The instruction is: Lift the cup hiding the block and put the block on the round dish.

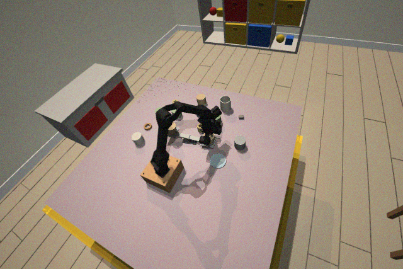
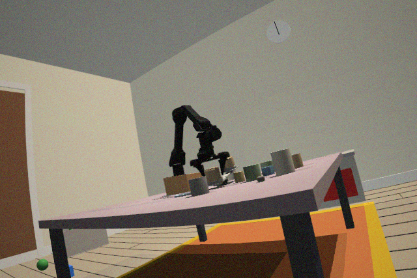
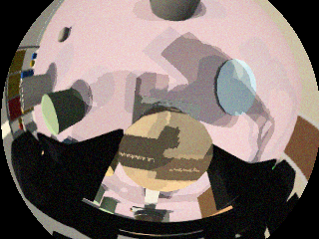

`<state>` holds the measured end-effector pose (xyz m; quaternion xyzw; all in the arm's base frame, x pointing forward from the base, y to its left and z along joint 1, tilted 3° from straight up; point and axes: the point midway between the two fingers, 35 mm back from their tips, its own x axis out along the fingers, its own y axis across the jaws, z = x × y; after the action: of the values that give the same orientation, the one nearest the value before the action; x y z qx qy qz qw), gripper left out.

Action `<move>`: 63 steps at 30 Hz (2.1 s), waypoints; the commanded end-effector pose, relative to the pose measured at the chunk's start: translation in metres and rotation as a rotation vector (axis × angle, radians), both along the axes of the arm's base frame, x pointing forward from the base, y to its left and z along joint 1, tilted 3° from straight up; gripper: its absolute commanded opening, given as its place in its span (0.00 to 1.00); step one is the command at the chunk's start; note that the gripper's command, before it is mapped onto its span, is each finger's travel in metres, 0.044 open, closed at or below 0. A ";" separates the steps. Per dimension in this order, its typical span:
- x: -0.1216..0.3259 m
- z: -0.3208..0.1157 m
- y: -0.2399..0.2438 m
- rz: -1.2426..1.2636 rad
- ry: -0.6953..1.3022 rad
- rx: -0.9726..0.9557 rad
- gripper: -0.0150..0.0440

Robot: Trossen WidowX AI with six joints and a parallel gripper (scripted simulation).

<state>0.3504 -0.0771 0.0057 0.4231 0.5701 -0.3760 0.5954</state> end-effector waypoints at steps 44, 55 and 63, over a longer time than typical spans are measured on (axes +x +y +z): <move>0.002 0.027 -0.002 -0.006 0.005 -0.002 0.25; 0.003 0.041 -0.003 -0.006 0.005 -0.002 0.25; 0.003 0.051 -0.004 -0.006 0.005 -0.002 0.25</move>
<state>0.3476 -0.0755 0.0464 0.4223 0.5822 -0.3787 0.5824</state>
